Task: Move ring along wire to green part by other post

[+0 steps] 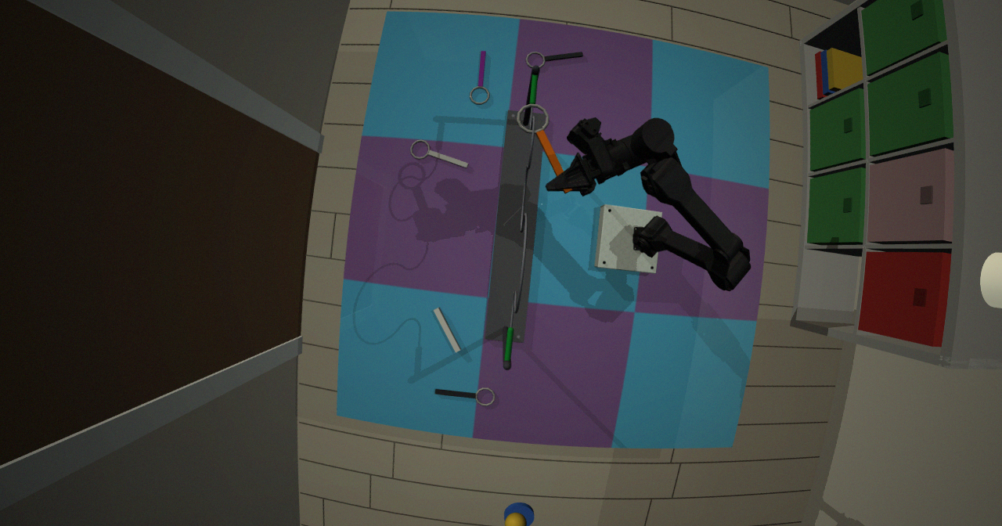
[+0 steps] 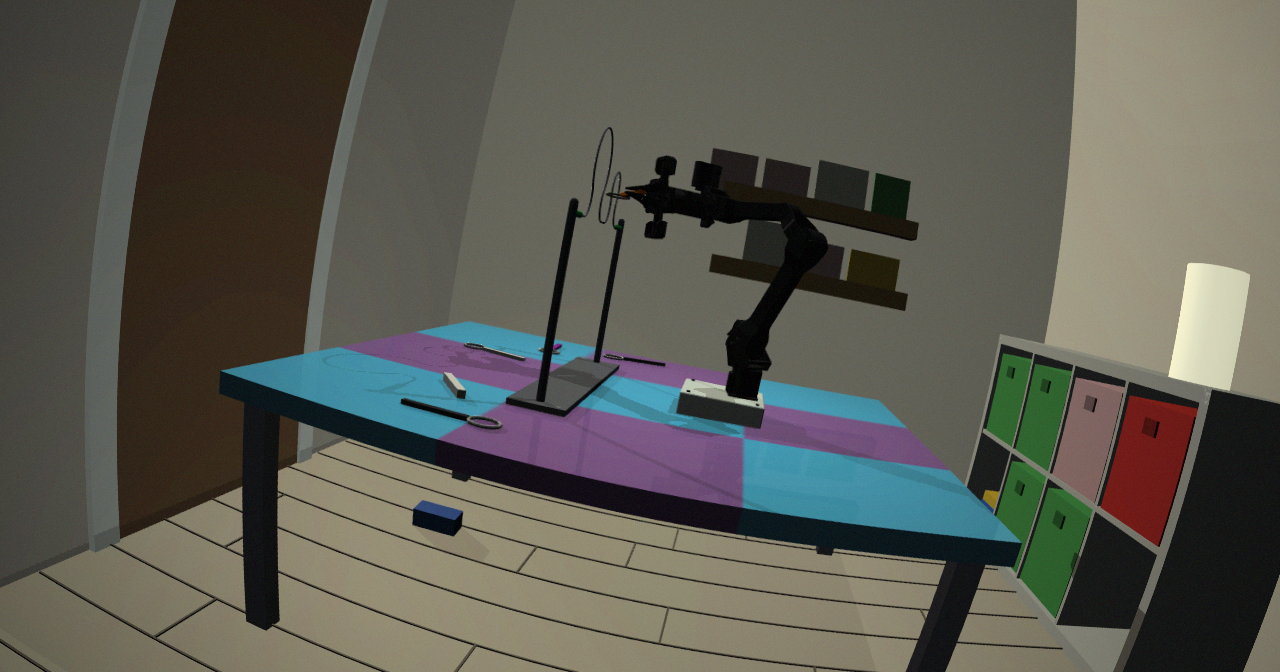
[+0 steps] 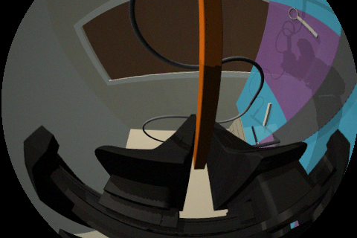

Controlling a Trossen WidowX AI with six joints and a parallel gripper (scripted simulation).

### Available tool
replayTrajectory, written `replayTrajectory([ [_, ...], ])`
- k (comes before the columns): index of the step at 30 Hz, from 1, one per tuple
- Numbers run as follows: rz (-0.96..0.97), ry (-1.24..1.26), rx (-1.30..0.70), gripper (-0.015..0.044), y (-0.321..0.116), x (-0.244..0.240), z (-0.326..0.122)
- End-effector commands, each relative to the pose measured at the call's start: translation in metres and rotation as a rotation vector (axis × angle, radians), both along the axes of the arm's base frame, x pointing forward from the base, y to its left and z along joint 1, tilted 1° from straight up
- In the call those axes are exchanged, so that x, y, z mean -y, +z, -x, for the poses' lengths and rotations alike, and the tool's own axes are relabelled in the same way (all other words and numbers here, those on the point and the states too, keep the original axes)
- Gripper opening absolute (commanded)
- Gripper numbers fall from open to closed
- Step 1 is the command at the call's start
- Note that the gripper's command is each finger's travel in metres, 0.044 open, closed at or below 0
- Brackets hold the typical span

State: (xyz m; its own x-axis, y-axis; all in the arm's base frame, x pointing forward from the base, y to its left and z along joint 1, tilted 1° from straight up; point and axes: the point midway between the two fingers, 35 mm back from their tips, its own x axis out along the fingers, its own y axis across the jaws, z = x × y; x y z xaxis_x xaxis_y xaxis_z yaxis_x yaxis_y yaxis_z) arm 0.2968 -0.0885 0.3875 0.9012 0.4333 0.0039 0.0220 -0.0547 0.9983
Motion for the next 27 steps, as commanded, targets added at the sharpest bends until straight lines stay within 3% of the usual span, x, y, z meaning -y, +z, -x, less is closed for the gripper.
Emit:
replayTrajectory([
  [1,0.070,0.006,0.001,-0.0150,-0.001,-0.001,0.001],
  [27,0.628,0.007,-0.048,-0.0150,-0.034,0.008,0.001],
])
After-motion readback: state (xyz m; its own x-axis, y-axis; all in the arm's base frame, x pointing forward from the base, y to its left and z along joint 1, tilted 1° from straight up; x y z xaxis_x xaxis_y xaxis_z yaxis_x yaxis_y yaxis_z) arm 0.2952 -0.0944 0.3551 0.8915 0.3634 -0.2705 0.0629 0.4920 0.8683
